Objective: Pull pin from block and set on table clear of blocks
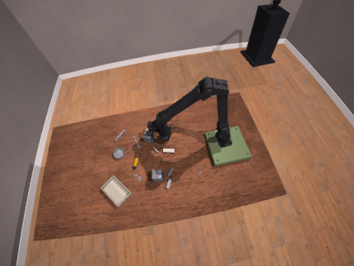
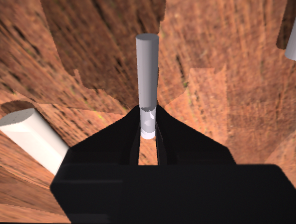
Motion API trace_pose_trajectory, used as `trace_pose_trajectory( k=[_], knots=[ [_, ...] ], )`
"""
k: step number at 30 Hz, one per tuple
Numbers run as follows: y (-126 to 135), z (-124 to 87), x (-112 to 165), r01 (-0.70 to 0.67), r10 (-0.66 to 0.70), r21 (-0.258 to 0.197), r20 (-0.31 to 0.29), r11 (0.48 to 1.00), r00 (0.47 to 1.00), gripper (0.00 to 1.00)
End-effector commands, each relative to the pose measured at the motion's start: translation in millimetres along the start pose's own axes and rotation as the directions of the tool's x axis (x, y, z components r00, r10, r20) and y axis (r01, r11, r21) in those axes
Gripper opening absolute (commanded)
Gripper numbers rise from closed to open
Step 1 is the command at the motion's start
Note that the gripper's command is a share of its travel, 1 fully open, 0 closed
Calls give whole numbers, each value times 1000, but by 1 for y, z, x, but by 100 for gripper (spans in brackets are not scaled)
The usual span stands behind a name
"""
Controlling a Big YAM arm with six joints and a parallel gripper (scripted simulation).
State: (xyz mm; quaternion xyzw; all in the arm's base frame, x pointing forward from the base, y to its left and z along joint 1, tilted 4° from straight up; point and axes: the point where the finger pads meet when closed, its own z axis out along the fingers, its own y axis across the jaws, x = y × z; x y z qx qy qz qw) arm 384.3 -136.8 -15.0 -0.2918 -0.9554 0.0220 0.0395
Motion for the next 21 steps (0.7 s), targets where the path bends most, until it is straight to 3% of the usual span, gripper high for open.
trace_pose_trajectory(
  k=[1, 21],
  knots=[
    [-3, 9, 0, 5, -5, 0, -11, 1000, 1000, 0],
    [-3, 11, 1, 5, -5, 0, -14, 1000, 1000, 0]
  ],
)
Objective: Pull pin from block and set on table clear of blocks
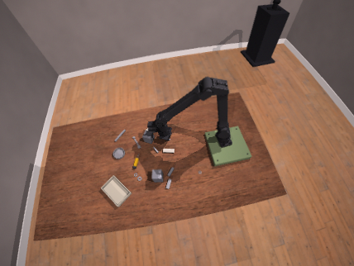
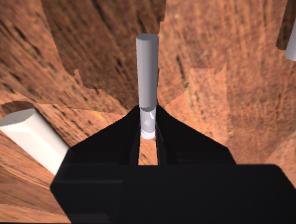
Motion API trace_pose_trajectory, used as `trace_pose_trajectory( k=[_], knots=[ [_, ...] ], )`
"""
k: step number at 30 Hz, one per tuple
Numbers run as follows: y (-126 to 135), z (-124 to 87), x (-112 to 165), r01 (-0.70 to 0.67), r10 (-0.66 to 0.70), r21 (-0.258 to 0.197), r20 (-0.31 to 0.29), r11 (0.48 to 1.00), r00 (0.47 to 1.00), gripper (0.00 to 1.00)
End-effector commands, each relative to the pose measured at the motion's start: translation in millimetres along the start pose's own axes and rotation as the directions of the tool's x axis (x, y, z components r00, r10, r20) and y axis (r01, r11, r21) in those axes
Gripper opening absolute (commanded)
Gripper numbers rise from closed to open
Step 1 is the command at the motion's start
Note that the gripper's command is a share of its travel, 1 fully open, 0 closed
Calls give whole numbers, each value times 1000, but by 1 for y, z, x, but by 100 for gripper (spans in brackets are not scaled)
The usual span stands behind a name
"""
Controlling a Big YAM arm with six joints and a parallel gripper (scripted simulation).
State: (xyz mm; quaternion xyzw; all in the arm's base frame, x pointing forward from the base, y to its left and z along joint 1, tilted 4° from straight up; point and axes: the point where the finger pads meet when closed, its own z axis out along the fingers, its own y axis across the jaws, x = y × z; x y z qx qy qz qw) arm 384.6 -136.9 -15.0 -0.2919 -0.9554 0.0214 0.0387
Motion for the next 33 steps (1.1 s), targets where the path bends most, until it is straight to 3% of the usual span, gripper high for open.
trace_pose_trajectory(
  k=[1, 33],
  knots=[
    [-3, 11, 2, 5, -5, 2, -15, 1000, 1000, 0],
    [-4, 14, 3, 5, -5, 1, -19, 1000, 1000, 0]
  ],
)
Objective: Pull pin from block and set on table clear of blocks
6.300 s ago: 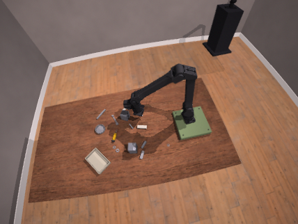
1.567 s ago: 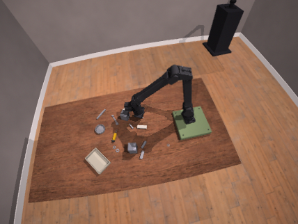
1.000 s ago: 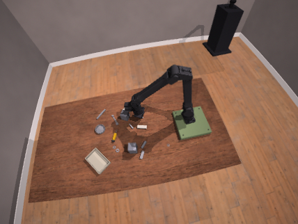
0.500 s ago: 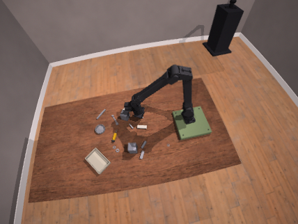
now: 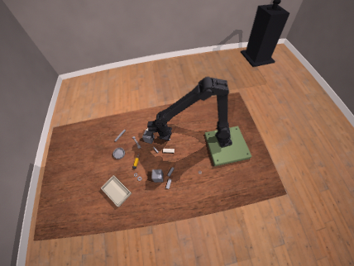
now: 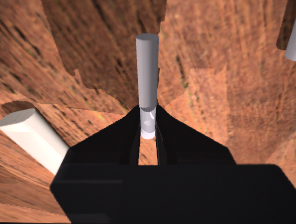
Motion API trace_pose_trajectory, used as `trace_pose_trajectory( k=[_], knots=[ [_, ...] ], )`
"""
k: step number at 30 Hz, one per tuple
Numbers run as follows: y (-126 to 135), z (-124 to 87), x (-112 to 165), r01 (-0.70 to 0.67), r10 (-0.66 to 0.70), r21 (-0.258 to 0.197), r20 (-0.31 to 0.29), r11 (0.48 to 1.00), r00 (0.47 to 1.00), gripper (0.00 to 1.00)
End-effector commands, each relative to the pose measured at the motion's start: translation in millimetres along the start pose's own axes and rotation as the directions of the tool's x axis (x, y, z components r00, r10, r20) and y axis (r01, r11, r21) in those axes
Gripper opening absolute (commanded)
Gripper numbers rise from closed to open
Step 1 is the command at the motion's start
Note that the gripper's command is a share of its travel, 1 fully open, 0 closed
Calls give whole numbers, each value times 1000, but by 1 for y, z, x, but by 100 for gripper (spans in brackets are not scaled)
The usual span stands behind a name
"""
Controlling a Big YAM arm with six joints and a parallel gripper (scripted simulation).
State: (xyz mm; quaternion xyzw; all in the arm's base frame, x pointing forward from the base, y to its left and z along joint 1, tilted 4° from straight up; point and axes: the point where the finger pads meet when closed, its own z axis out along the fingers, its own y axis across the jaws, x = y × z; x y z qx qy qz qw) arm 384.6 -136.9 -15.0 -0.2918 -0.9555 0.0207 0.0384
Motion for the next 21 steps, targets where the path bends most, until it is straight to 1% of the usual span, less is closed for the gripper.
trace_pose_trajectory(
  k=[1, 21],
  knots=[
    [-4, 14, 3, 5, -5, 3, -20, 1000, 1000, 0],
    [-4, 16, 5, 5, -5, 3, -24, 1000, 1000, 0]
  ],
)
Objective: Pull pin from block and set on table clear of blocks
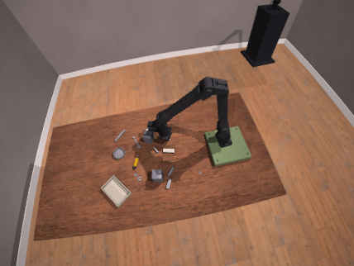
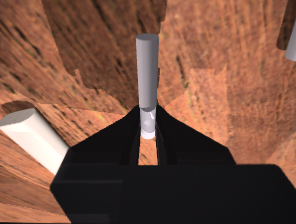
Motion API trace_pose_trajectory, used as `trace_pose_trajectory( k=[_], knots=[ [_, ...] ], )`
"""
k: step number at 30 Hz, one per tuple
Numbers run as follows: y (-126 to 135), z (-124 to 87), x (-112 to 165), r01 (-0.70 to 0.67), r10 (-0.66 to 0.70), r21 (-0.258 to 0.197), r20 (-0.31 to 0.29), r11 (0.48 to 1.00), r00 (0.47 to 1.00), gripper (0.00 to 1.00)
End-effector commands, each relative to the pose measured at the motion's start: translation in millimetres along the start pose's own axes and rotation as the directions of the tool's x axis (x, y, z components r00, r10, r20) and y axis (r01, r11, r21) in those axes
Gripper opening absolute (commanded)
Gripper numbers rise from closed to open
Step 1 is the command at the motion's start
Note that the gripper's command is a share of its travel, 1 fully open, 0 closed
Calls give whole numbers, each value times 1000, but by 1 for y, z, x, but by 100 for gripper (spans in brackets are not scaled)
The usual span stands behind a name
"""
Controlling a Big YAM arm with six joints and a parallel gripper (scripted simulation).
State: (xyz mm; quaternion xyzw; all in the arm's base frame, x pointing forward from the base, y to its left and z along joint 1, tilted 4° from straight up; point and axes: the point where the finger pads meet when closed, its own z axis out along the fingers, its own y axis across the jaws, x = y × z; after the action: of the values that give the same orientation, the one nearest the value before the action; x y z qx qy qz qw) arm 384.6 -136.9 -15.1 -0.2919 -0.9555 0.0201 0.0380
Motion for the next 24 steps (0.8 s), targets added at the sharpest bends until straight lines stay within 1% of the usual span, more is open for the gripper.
trace_pose_trajectory(
  k=[1, 24],
  knots=[
    [-4, 16, 5, 5, -5, 4, -24, 1000, 1000, 0],
    [-4, 18, 6, 5, -5, 4, -29, 1000, 1000, 0]
  ],
)
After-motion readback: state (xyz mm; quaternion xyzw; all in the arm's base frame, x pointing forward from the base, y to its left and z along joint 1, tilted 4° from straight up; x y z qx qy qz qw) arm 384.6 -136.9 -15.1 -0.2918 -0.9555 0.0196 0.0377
